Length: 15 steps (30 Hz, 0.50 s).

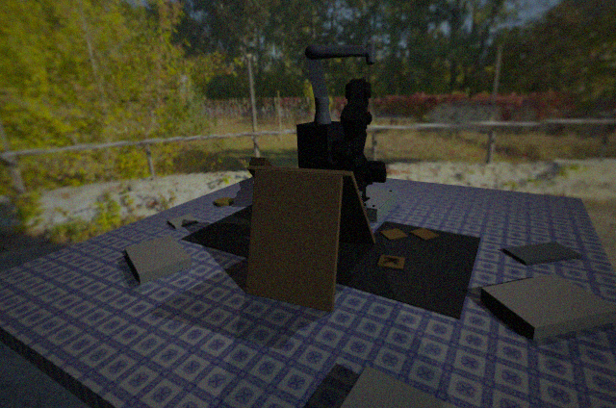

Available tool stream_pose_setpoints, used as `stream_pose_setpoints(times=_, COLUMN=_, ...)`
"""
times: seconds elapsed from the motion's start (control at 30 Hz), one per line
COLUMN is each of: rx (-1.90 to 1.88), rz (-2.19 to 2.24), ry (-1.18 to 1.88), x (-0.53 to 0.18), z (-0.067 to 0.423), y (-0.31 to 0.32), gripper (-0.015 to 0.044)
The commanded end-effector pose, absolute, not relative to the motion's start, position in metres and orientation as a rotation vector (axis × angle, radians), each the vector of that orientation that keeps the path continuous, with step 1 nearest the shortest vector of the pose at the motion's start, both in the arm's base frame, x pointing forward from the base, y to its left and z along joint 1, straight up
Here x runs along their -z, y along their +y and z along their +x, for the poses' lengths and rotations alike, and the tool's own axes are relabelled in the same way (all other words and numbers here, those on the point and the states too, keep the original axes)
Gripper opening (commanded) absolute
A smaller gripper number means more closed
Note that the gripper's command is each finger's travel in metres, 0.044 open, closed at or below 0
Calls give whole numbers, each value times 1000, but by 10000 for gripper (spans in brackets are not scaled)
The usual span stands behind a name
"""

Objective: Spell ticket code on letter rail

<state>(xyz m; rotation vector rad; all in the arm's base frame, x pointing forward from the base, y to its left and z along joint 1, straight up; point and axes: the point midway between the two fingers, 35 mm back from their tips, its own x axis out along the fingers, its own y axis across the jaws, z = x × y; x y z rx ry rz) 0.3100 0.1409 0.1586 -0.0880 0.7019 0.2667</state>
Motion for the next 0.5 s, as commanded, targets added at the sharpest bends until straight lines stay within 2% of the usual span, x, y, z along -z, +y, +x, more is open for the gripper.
stream_pose_setpoints(times=0.0, rx=-271, rz=-90, ry=705, x=-157, z=310, y=138, gripper=0)
stream_pose_setpoints(times=0.47, rx=-270, rz=-91, ry=705, x=-158, z=312, y=131, gripper=0)
